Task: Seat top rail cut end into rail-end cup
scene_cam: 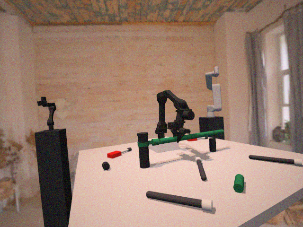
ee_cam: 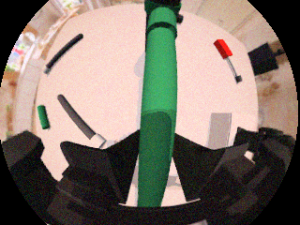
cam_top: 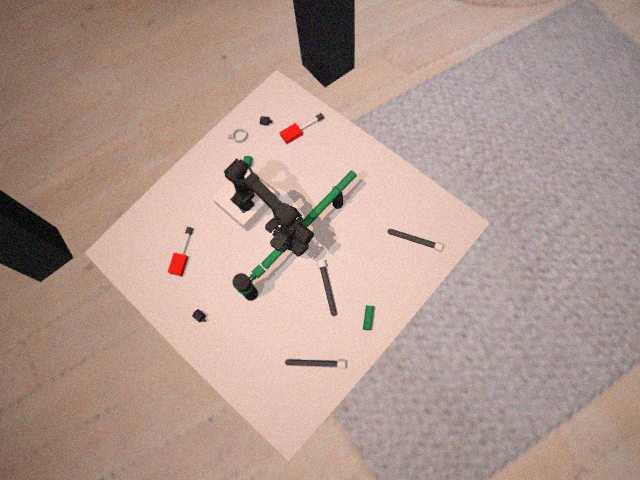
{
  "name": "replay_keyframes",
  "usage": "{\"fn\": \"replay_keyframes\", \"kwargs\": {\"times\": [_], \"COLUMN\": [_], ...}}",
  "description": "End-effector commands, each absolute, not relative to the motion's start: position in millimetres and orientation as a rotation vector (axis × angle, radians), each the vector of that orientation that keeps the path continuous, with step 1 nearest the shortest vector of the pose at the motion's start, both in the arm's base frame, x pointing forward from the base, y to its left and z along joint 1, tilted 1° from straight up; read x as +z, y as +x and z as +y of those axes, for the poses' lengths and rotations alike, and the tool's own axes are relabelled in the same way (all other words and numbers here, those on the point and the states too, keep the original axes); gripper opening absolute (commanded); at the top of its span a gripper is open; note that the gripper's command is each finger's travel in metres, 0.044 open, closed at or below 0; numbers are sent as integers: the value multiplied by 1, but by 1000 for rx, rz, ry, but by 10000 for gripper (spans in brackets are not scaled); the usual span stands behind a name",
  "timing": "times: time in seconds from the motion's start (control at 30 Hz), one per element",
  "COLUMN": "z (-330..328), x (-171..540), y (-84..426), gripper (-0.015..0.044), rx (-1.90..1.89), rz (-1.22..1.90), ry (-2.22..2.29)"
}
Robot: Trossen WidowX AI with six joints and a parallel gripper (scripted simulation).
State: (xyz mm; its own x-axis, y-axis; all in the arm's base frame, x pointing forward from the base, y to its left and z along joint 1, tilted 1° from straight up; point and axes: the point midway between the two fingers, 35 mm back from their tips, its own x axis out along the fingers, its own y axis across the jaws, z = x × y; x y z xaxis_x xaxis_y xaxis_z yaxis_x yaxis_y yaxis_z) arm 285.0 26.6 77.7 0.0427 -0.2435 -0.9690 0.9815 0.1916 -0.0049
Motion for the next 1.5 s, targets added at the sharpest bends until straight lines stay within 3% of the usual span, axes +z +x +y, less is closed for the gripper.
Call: {"fn": "replay_keyframes", "kwargs": {"times": [0.0, 1.47], "z": [17, 15], "x": [78, 76], "y": [287, 286], "gripper": [0, 0], "rx": [-1166, -1167], "rz": [1084, 1097], "ry": [896, 898]}}
